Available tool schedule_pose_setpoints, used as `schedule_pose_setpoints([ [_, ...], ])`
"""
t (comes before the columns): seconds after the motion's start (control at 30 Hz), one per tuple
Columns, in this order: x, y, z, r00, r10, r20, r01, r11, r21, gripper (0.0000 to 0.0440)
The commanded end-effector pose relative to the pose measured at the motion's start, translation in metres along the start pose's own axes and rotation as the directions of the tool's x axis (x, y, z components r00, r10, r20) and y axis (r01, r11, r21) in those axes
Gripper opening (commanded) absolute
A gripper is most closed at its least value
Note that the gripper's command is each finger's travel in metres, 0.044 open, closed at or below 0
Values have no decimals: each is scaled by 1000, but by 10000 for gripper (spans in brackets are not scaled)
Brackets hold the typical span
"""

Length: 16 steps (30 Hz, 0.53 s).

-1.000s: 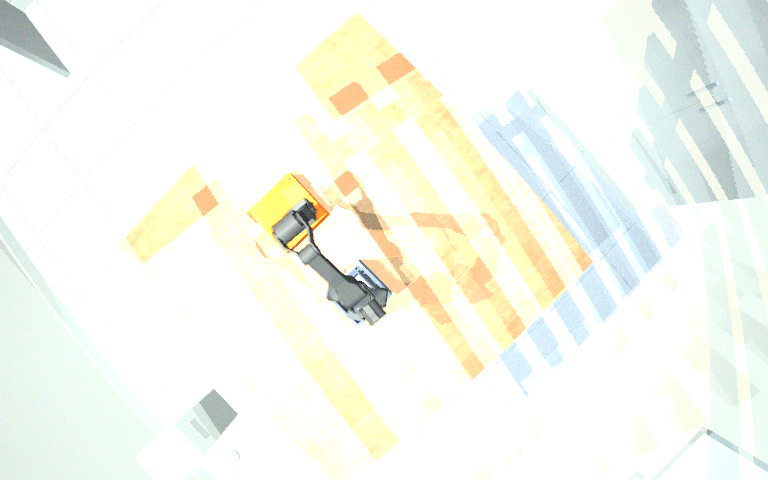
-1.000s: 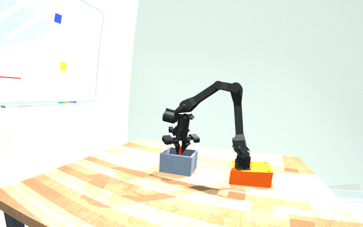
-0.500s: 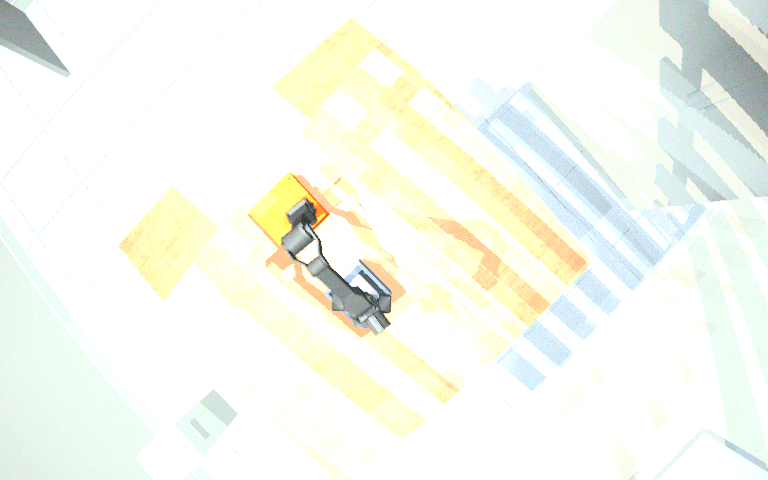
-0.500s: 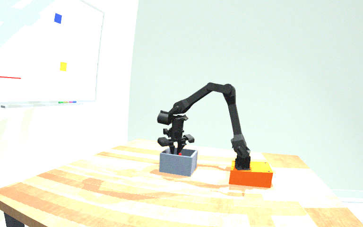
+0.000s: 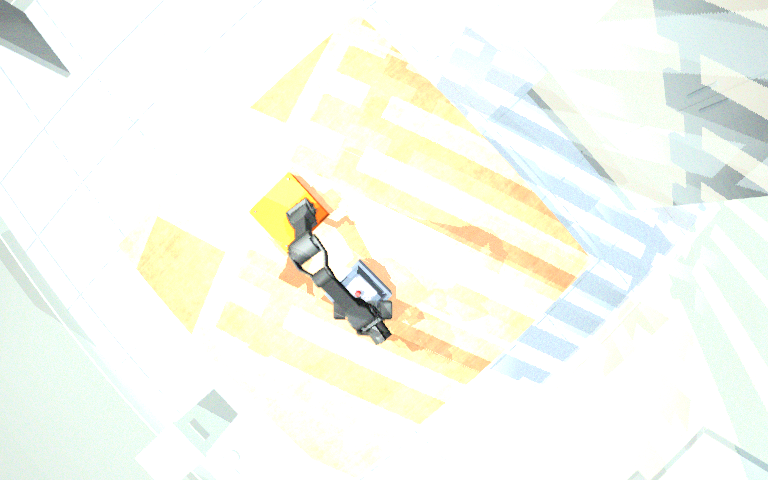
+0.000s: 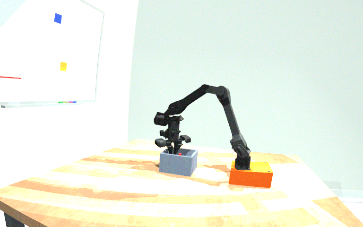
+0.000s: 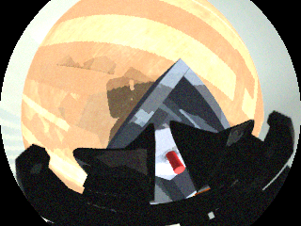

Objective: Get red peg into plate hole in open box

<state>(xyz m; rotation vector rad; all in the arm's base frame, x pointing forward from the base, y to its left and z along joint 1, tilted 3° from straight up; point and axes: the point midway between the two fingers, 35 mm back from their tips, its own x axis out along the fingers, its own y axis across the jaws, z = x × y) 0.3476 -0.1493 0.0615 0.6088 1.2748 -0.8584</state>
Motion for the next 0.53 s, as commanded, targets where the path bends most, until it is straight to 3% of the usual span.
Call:
schedule_pose_setpoints([
  [0.0, 1, 2, 8, 1000, 13, 3, -13, 1000, -3, 85],
  [0.5, 9, -3, 32, 1000, 23, -20, -24, 1000, -14, 51],
])
